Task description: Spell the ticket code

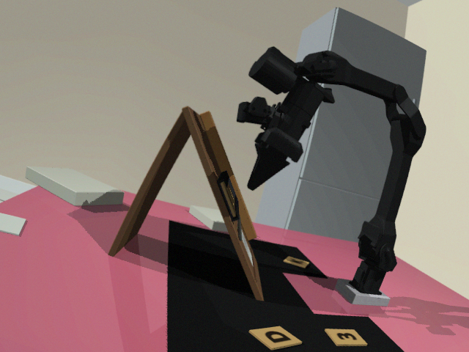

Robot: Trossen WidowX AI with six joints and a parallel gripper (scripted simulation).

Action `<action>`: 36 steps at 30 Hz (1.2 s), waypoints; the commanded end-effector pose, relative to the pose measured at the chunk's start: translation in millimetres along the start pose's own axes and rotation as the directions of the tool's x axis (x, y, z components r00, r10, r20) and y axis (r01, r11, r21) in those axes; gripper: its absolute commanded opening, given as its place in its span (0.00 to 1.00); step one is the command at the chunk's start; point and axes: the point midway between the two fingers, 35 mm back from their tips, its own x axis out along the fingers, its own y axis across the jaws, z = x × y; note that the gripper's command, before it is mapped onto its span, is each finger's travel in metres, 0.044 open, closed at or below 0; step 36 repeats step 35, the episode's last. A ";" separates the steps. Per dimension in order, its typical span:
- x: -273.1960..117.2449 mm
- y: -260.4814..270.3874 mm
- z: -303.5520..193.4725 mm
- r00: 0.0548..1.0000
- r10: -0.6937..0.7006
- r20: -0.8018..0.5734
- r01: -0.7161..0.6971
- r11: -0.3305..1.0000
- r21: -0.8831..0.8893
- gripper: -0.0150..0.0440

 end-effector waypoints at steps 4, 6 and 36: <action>-58.8 -43.7 -17.2 0.964 0.036 0.264 -0.039 0.999 0.005 0.70; -72.4 -55.1 -25.8 0.940 0.033 0.338 -0.036 0.999 0.003 0.79; -112.6 -89.3 -65.3 0.804 -0.020 0.595 0.024 1.000 0.000 1.00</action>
